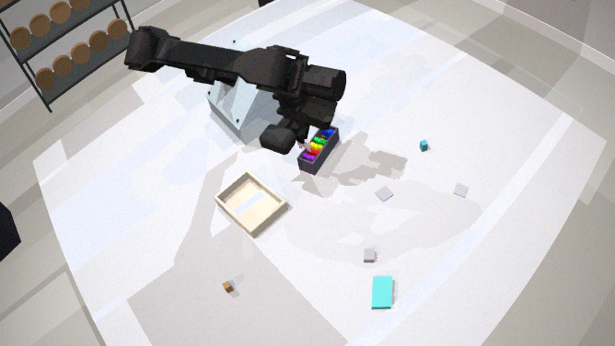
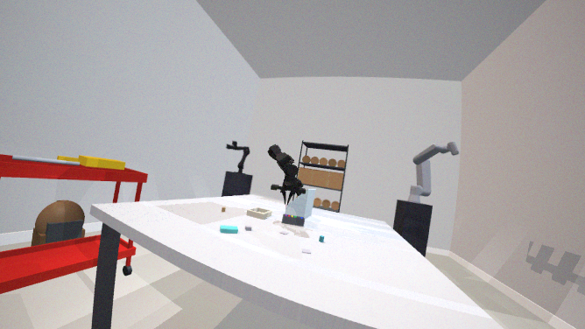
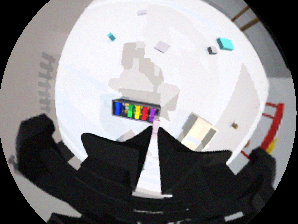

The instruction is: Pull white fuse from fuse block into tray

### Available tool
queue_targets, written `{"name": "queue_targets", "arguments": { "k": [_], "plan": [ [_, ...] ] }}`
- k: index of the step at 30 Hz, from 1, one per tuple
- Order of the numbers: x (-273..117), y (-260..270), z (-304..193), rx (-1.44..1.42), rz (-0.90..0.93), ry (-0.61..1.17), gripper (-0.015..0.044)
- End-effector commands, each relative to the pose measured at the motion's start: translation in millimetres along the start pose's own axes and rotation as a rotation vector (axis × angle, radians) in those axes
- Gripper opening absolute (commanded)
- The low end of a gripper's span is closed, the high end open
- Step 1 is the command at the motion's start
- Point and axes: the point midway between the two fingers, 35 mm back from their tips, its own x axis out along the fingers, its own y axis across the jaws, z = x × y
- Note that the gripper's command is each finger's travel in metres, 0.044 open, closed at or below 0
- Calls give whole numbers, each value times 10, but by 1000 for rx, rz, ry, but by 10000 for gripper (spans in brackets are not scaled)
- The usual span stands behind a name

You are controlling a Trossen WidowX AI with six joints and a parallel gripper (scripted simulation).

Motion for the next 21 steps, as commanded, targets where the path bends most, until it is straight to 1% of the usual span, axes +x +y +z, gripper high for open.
{"name": "queue_targets", "arguments": {
  "k": [1, 9, 17, 21],
  "plan": [
    [-32, -271, -49, 3, -3, -10, 0],
    [-38, -819, -251, 5, -12, -8, 0],
    [-42, -1328, -566, 8, -34, 6, 0],
    [-44, -1415, -635, 9, -40, 10, 0]
  ]
}}
